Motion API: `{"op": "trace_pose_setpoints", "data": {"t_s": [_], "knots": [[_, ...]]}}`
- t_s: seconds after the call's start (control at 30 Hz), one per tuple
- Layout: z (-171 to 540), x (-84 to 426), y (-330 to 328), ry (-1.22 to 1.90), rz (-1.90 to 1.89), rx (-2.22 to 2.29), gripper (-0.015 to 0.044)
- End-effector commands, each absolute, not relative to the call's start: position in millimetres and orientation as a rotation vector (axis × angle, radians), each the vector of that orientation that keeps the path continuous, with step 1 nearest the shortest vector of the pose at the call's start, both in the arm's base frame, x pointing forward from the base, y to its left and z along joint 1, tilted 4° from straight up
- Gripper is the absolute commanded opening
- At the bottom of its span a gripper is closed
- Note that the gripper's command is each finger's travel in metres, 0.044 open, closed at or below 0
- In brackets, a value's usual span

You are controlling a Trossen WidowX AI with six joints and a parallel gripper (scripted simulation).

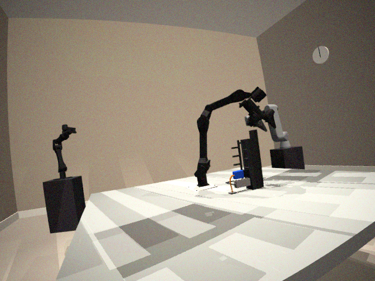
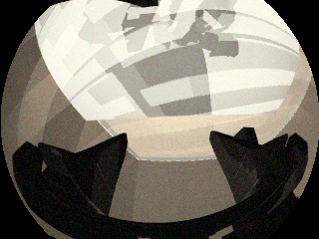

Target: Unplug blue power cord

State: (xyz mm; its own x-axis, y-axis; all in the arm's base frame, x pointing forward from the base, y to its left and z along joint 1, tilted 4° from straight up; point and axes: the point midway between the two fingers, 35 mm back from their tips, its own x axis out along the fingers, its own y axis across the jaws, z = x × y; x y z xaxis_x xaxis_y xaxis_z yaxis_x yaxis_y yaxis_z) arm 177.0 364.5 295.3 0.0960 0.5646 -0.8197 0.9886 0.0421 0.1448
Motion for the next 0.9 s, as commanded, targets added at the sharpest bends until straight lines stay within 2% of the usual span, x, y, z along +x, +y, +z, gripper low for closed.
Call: {"op": "trace_pose_setpoints", "data": {"t_s": [0.0, 0.27, 0.63, 0.87], "knots": [[295.6, 177.7, 364.2, 1.561, -0.705, 1.618, 0.0374], [313.1, 229.2, 338.1, 1.447, -0.536, 1.671, 0.0164], [346.3, 315.4, 261.7, 1.128, -0.282, 1.678, 0.016], [324.4, 343.1, 216.9, 1.022, -0.281, 1.55, 0.016]]}}
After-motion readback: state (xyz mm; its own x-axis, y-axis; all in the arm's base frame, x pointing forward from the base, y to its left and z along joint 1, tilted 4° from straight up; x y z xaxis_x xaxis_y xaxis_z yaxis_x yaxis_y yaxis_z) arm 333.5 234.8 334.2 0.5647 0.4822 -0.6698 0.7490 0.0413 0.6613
